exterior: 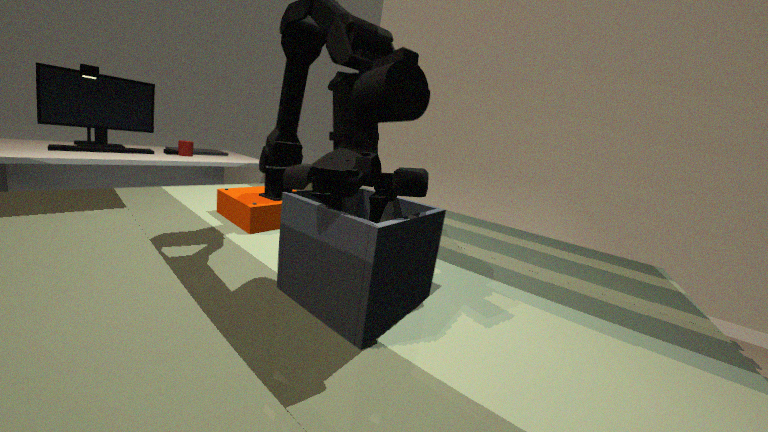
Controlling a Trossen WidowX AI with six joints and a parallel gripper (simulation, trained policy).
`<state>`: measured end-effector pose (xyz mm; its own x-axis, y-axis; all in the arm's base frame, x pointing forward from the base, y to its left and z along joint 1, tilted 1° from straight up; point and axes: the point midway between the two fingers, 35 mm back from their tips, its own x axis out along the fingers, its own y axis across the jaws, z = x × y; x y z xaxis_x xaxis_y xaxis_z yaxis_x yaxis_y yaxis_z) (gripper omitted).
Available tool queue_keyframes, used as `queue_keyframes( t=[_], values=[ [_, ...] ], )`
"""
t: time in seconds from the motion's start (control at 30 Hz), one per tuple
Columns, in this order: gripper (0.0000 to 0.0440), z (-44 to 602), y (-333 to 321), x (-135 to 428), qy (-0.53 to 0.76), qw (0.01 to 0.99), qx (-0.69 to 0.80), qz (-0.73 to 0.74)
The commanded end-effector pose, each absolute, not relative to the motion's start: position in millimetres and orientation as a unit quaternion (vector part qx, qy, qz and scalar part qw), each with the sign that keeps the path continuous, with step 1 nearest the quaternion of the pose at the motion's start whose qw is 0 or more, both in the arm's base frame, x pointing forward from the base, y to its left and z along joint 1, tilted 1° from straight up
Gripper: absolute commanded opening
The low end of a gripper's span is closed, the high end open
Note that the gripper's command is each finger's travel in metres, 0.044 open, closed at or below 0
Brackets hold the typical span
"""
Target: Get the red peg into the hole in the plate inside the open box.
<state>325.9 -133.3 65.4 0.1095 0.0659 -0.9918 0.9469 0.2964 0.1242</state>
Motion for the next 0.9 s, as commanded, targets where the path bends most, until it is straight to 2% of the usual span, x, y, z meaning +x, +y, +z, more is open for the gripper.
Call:
queue_keyframes(
  t=[0.0, 0.87],
  values=[
    [0.0199, 75.7, -137.7, 329.7, 0.548, 0.585, 0.476, -0.362],
    [0.0253, 165.8, -170.0, 367.4, 0.473, 0.641, 0.549, -0.254]
  ],
)
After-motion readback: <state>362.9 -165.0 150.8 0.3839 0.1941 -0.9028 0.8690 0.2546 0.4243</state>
